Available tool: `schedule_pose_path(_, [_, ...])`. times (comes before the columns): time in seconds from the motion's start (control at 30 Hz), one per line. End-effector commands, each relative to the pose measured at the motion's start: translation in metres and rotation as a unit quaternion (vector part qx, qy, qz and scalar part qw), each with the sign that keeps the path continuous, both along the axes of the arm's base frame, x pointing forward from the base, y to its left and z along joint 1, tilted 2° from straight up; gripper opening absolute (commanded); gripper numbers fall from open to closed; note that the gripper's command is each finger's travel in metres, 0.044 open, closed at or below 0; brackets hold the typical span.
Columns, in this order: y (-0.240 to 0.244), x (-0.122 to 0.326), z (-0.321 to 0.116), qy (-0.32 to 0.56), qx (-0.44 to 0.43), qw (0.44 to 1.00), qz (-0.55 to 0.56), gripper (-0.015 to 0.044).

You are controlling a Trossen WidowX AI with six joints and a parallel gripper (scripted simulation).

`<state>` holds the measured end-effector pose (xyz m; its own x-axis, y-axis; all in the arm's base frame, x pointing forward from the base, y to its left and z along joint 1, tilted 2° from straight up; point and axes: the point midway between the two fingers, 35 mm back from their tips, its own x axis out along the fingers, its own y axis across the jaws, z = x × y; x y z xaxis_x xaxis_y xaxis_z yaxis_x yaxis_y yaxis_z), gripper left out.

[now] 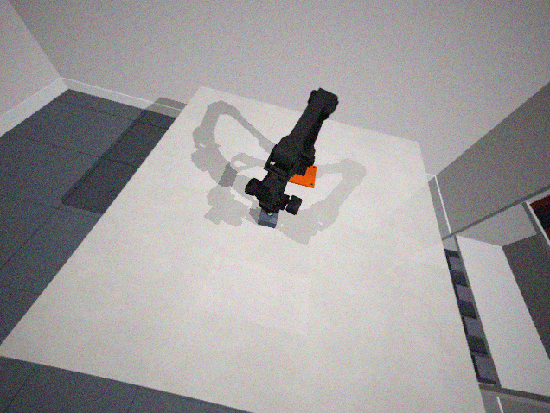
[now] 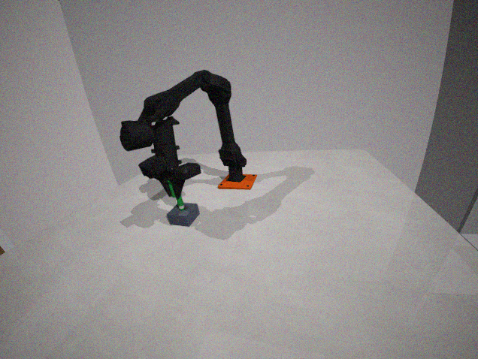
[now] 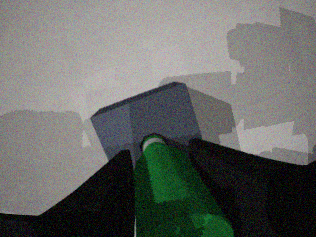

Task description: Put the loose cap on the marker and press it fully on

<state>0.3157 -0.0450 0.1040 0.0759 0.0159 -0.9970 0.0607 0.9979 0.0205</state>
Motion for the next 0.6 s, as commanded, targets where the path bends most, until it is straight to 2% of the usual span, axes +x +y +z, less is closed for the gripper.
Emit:
schedule_pose_path(0.0, [0.0008, -0.0025, -0.0288, 0.034, 0.005, 0.999, -0.001, 0.0])
schedule_pose_path(0.57, [0.0008, 0.0001, -0.0353, 0.033, 0.005, 0.999, -0.001, 0.0])
